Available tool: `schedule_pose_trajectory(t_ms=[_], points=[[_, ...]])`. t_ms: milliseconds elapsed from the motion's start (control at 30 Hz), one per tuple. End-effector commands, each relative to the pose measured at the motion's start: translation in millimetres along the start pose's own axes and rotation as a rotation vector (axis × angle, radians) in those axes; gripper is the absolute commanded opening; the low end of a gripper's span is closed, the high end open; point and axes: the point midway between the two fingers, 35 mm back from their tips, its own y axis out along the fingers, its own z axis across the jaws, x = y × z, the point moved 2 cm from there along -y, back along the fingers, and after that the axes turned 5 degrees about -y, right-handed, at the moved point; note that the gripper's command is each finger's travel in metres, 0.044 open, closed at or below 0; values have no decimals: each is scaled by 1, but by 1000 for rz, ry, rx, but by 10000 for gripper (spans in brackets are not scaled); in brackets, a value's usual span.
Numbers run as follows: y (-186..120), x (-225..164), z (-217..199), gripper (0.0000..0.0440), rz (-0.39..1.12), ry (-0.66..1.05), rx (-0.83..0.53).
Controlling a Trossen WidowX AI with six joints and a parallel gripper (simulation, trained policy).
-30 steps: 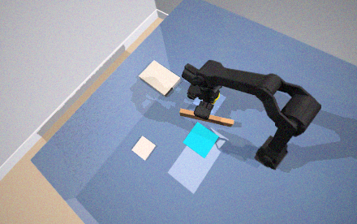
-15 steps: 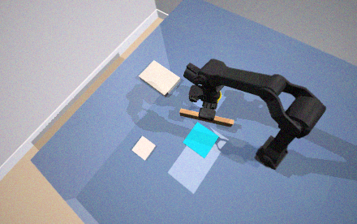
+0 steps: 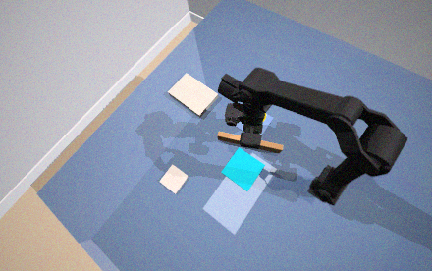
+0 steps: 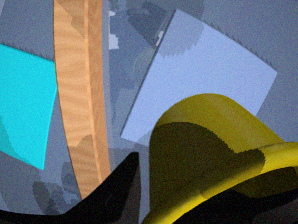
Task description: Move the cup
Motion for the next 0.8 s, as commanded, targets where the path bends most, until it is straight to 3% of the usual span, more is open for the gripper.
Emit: schedule_pose_trajectory(t_ms=[0,767], points=[[-11,6,7,5,-24,-16,-5],[-38,41,72,0,-132,-129,-57]])
